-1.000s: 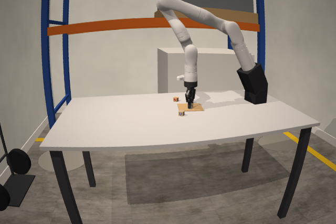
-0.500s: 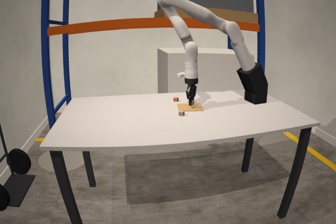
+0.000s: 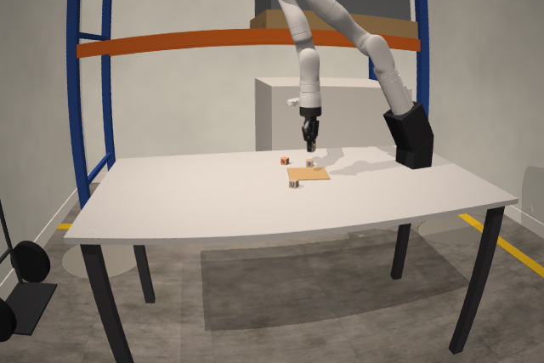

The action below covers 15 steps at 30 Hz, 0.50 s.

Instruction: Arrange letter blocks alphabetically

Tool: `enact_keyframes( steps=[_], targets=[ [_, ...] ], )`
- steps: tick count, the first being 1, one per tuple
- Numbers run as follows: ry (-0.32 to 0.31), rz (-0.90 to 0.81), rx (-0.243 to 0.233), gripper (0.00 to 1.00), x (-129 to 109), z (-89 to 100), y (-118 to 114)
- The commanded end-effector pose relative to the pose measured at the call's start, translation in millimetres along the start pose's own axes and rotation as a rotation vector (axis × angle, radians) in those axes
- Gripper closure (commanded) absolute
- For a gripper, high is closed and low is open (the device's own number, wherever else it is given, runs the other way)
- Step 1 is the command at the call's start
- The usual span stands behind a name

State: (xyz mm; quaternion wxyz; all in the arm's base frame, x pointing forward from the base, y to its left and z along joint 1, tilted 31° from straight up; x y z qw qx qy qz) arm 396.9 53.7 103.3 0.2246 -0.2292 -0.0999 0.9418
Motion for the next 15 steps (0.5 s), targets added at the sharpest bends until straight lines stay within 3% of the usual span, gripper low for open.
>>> enact_keyframes(
  steps=[1, 15],
  targets=[
    [0.024, 0.005, -0.016, 0.79, -7.3, 9.4, -6.3],
    [0.024, 0.006, -0.016, 0.79, -7.1, 14.3, -6.2]
  ],
)
Point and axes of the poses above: the point where the finger pads meet when closed, its own z axis back along the fingers, its own y axis across the jaws, x = y × z, the point moved 1 cm from there along z, back along the fingers, and after that the axes turned 4 degrees about z, right-handed, at the moved point
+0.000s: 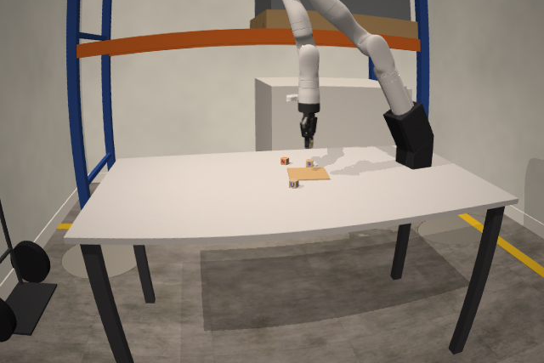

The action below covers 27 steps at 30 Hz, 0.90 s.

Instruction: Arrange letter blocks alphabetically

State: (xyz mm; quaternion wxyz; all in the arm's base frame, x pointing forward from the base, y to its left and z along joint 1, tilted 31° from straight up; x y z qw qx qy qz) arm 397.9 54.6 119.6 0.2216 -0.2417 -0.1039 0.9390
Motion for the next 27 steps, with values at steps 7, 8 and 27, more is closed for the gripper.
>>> enact_keyframes(
  steps=[7, 8, 27],
  targets=[
    [0.002, 0.019, -0.001, 0.79, -0.4, 0.4, -0.4],
    [0.002, 0.028, -0.001, 0.79, -0.4, 0.4, -0.4],
    [0.007, 0.555, 0.001, 0.79, 1.2, -1.5, -2.5]
  ],
)
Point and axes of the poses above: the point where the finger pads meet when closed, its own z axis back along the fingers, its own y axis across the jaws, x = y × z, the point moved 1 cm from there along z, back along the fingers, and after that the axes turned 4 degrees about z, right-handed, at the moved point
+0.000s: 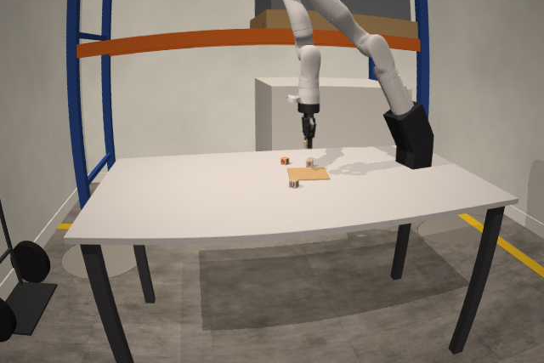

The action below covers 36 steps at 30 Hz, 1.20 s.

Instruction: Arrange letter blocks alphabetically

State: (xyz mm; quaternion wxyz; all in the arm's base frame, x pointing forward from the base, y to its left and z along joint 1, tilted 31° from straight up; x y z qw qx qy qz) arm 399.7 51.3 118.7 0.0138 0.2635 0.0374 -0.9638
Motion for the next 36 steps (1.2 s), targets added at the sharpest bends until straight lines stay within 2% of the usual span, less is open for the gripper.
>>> enact_keyframes(
  steps=[1, 8, 10, 25, 27, 36],
  targets=[
    [0.0, 0.112, -0.006, 0.79, 1, -0.2, -6],
    [0.002, 0.507, -0.006, 0.79, 2, -0.6, -9],
    [0.002, 0.507, -0.006, 0.79, 2, -0.6, -9],
    [0.004, 1.317, -0.009, 0.79, 5, 1.0, -15],
    [0.004, 1.317, -0.009, 0.79, 5, 1.0, -15],
    [0.003, 1.598, -0.012, 0.79, 7, 2.3, -18]
  ],
)
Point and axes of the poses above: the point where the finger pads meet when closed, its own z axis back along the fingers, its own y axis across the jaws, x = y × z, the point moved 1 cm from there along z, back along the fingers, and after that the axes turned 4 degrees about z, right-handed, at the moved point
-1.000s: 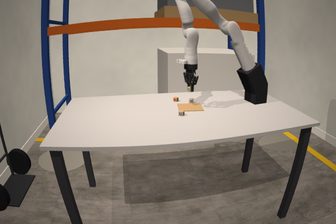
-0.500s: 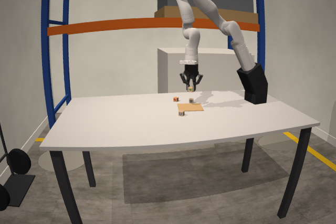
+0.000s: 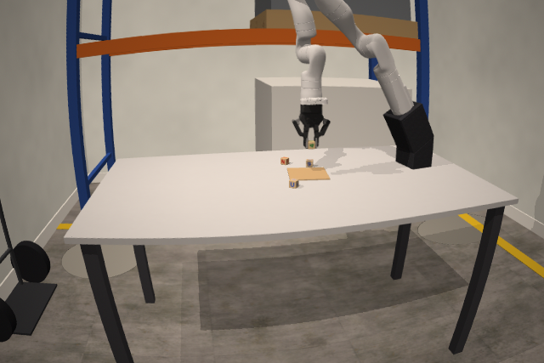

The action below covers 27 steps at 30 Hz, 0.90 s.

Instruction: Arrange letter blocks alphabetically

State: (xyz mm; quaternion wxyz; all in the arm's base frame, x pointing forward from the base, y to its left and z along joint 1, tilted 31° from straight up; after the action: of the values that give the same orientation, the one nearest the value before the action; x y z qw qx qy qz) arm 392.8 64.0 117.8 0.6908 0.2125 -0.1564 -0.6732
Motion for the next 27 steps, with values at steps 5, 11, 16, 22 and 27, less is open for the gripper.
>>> enact_keyframes(
  steps=[5, 11, 16, 22, 27],
  targets=[
    [0.006, 0.099, -0.001, 0.79, -5.3, 0.8, -1.1],
    [0.006, 0.116, -0.001, 0.79, -5.4, 0.9, -1.2],
    [0.006, 0.118, -0.001, 0.79, -5.4, 0.9, -1.2],
    [0.006, 0.118, -0.001, 0.79, -5.4, 0.9, -1.2],
    [0.006, 0.118, -0.001, 0.79, -5.4, 0.8, -1.2]
  ],
)
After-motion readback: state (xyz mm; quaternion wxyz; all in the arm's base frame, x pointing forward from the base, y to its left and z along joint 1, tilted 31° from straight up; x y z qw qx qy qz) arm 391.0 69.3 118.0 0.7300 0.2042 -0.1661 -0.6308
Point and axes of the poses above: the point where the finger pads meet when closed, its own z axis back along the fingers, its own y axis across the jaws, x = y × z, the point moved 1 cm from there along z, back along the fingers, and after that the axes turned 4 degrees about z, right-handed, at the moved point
